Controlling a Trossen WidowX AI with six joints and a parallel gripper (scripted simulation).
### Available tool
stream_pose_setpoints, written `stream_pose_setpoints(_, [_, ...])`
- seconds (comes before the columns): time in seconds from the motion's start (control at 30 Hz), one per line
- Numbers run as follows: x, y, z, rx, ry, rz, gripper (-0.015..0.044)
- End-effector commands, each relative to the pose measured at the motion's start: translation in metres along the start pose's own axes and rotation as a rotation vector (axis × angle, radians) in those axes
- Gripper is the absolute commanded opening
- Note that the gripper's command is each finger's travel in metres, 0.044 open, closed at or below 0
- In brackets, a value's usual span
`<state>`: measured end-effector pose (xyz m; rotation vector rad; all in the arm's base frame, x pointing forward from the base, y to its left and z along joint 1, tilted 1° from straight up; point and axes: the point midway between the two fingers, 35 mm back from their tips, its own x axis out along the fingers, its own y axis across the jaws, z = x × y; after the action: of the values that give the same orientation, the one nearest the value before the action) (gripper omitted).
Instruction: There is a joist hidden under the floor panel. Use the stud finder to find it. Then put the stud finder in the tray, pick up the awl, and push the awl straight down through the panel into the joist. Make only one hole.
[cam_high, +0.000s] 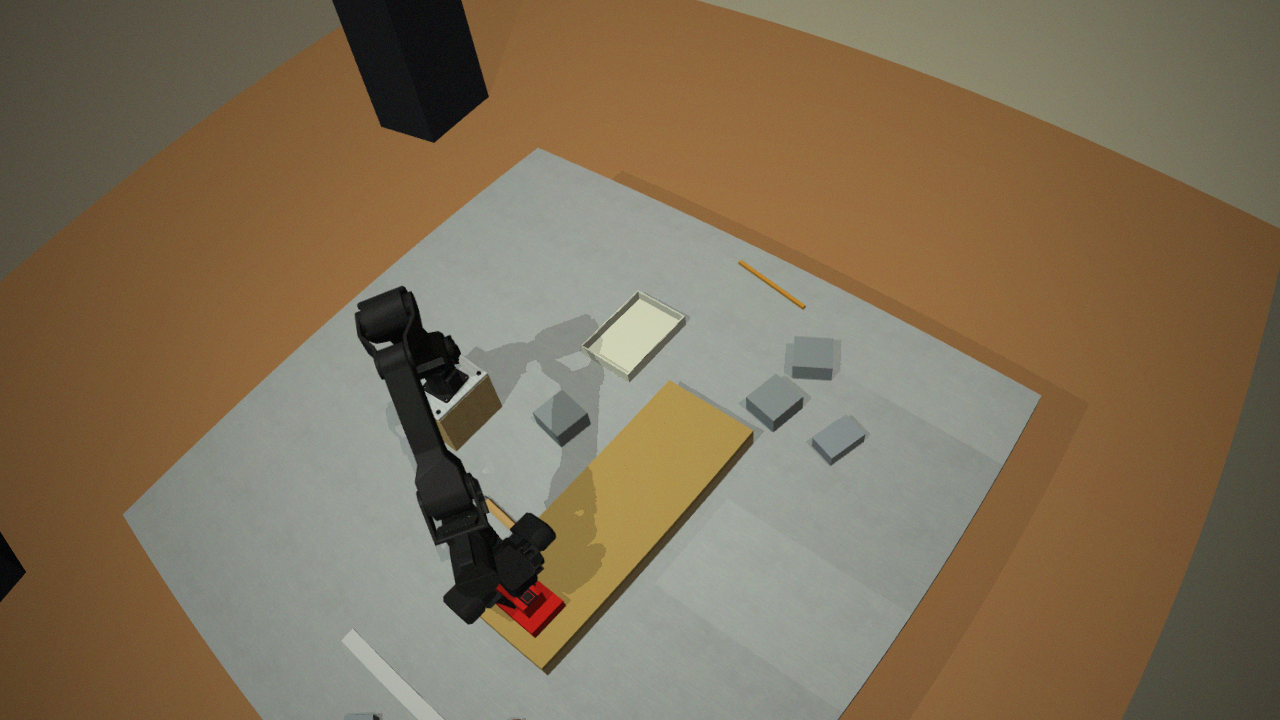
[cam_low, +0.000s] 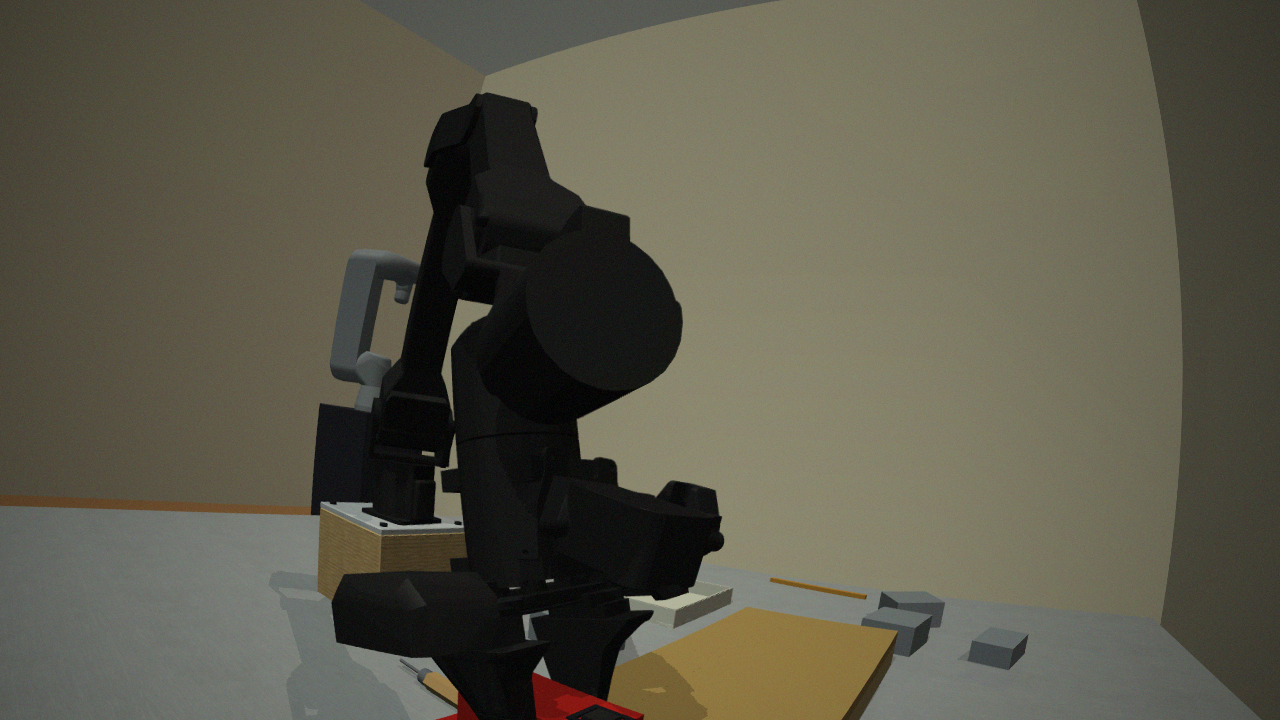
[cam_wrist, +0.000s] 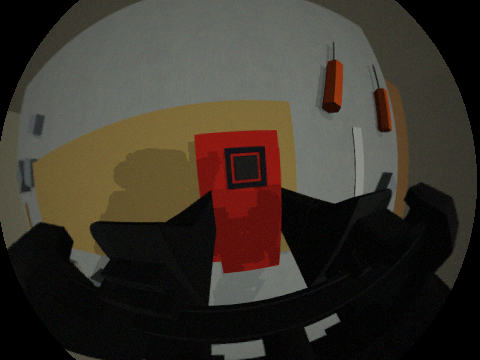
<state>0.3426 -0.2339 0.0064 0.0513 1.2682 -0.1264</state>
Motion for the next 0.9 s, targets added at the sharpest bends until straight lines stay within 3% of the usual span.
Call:
stream_pose_setpoints(0.0, [0.001, 0.012, 0.000, -0.002, 0.001, 0.008, 0.0000])
stream_pose_setpoints(0.87, [0.001, 0.068, 0.000, 0.000, 0.001, 0.013, 0.0000])
